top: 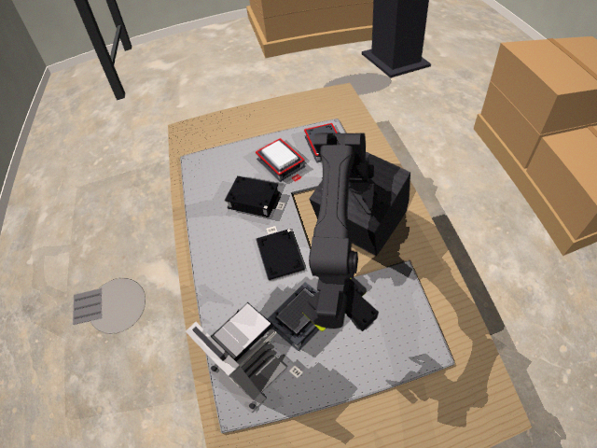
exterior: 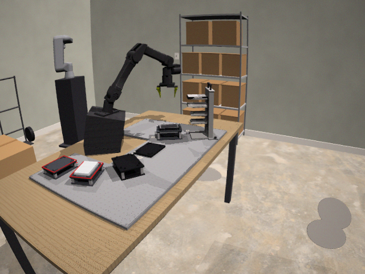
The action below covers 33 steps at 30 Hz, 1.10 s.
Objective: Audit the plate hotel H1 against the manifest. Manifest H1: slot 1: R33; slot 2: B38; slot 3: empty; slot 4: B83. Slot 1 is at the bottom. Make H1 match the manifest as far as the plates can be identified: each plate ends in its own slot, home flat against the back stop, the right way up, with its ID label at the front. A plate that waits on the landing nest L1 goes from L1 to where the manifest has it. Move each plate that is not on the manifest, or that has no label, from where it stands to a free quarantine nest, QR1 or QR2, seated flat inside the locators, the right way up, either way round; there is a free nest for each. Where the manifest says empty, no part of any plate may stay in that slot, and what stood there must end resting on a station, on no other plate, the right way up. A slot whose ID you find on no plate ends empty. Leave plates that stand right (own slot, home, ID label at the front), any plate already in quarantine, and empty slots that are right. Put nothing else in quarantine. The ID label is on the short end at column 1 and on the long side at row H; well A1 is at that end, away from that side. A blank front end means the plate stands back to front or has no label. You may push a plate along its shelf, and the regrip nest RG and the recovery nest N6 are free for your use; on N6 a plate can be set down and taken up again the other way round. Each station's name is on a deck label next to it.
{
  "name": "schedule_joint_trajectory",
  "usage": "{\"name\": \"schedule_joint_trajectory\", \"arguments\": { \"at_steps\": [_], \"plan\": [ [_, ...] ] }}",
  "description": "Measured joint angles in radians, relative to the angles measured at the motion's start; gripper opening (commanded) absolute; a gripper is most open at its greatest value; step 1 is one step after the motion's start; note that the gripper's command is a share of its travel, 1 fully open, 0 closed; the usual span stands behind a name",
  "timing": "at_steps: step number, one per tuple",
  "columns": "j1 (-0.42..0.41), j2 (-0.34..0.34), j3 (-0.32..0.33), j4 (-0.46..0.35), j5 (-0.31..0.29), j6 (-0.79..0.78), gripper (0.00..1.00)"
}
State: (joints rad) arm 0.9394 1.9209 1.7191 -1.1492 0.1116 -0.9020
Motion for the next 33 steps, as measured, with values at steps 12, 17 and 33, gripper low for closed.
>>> {"name": "schedule_joint_trajectory", "arguments": {
  "at_steps": [12,17,33],
  "plan": [
    [-0.089,-0.074,-0.101,0.032,-0.012,0.162,1.00],
    [-0.120,-0.101,-0.142,0.047,-0.024,0.228,1.00],
    [-0.245,-0.173,-0.236,0.078,-0.053,0.435,1.00]
  ]
}}
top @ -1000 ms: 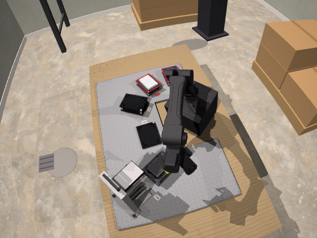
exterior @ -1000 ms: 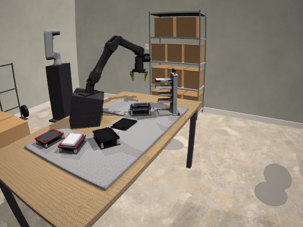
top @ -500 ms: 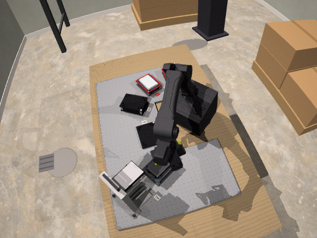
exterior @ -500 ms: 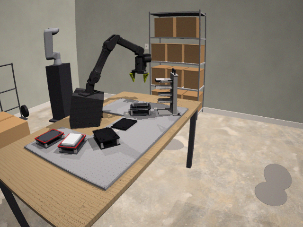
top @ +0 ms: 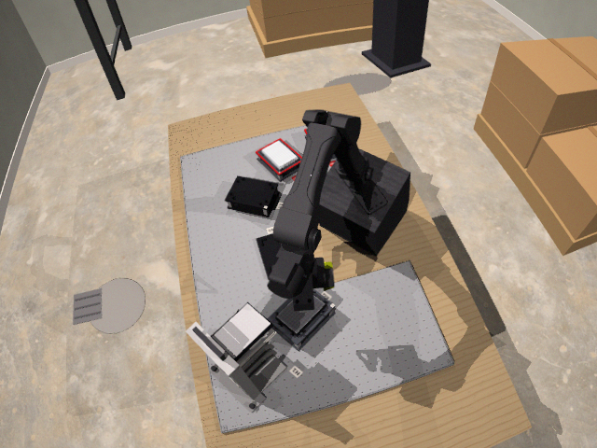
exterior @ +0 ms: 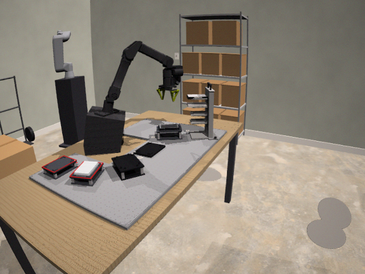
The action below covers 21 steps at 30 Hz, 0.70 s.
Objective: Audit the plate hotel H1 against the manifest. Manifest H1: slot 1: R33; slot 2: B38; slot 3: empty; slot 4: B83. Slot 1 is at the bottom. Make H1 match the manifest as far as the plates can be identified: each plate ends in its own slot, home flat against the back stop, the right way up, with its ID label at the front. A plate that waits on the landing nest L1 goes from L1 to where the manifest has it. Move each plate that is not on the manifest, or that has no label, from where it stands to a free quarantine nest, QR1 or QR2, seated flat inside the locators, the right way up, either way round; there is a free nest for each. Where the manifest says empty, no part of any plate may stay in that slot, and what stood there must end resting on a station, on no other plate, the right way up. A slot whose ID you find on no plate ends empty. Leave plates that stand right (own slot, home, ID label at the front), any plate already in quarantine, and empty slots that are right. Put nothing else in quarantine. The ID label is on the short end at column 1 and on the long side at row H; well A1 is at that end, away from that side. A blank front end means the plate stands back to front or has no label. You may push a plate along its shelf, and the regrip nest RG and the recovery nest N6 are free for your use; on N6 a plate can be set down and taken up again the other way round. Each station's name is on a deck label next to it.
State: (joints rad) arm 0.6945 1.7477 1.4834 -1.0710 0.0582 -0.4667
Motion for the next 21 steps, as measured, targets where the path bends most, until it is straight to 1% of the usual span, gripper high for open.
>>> {"name": "schedule_joint_trajectory", "arguments": {
  "at_steps": [6,9,14,21],
  "plan": [
    [-0.062,-0.024,-0.031,0.008,-0.012,0.081,1.00],
    [-0.083,-0.030,-0.035,0.010,-0.014,0.130,1.00],
    [-0.082,-0.031,-0.035,0.011,-0.019,0.204,1.00],
    [-0.080,-0.031,-0.035,0.011,-0.023,0.347,1.00]
  ]
}}
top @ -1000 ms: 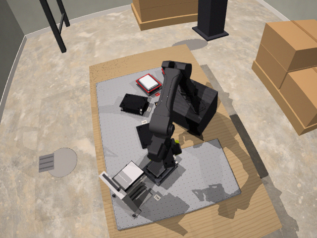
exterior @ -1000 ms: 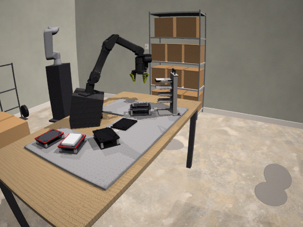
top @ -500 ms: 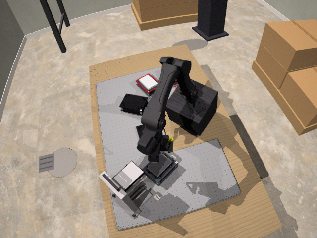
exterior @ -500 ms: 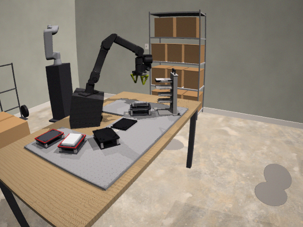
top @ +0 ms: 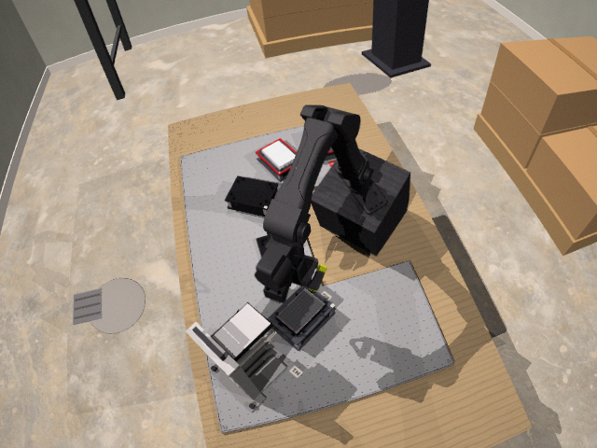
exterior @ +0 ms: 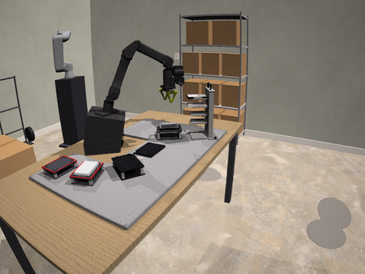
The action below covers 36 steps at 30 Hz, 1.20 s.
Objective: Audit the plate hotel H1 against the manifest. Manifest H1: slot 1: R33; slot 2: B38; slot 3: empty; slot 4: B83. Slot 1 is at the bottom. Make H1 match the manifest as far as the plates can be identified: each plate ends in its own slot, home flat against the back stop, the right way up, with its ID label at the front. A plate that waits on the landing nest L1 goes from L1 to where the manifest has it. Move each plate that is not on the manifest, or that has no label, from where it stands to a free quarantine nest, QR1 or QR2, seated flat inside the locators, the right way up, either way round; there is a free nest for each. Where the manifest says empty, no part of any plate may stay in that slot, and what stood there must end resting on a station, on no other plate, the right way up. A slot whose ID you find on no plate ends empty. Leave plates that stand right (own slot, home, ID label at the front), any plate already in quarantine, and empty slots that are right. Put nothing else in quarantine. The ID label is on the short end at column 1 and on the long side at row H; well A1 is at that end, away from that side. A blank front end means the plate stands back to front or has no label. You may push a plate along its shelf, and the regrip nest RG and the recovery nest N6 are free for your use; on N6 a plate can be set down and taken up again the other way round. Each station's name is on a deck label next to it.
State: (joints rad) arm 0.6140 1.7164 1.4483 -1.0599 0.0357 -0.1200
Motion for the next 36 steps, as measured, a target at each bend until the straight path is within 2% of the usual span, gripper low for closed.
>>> {"name": "schedule_joint_trajectory", "arguments": {
  "at_steps": [17,36],
  "plan": [
    [0.000,-0.001,-0.006,0.008,-0.001,0.330,1.00],
    [0.000,0.080,-0.132,0.184,-0.002,0.373,1.00]
  ]
}}
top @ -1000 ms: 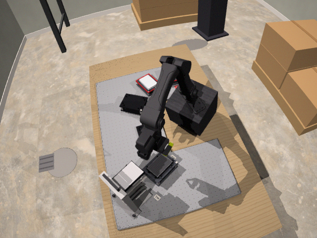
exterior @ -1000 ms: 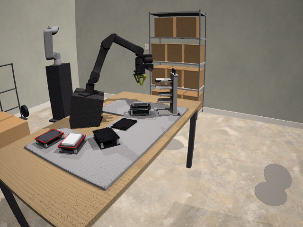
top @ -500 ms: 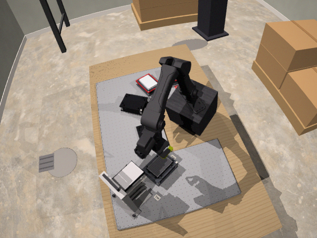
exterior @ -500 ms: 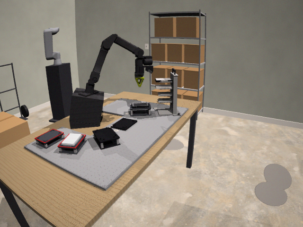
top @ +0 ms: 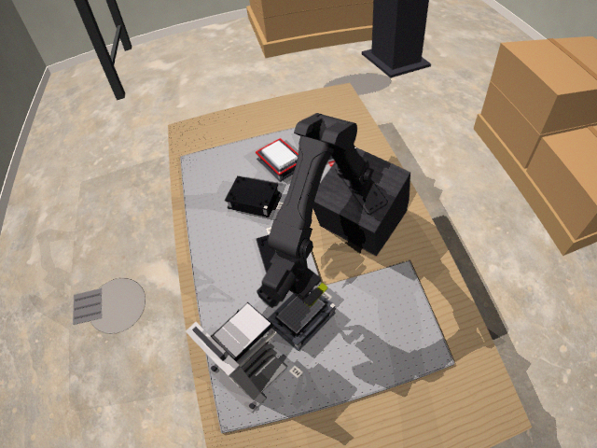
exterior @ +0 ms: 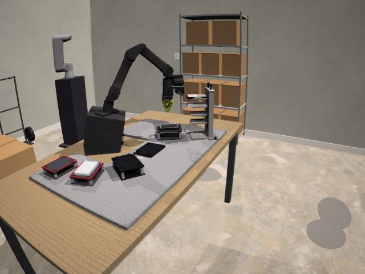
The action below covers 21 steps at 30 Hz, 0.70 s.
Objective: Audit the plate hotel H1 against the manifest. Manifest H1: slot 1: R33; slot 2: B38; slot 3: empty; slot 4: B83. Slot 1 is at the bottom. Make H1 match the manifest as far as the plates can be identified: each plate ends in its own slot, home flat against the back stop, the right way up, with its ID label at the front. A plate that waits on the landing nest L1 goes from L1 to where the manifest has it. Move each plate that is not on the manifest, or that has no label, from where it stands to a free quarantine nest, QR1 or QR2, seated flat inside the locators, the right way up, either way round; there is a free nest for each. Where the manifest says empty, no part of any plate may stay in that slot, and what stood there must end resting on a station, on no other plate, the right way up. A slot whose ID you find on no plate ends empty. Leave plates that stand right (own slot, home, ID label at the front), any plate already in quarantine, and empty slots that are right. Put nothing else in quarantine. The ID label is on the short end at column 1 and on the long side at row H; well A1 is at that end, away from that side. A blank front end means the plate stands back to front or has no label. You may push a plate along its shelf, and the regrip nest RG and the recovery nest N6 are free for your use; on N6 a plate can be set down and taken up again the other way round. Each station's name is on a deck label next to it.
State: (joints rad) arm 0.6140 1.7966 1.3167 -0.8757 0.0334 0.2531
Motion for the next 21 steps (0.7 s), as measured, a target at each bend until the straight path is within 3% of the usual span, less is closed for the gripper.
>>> {"name": "schedule_joint_trajectory", "arguments": {
  "at_steps": [21],
  "plan": [
    [-0.007,0.101,-0.069,0.185,-0.002,-0.004,1.00]
  ]
}}
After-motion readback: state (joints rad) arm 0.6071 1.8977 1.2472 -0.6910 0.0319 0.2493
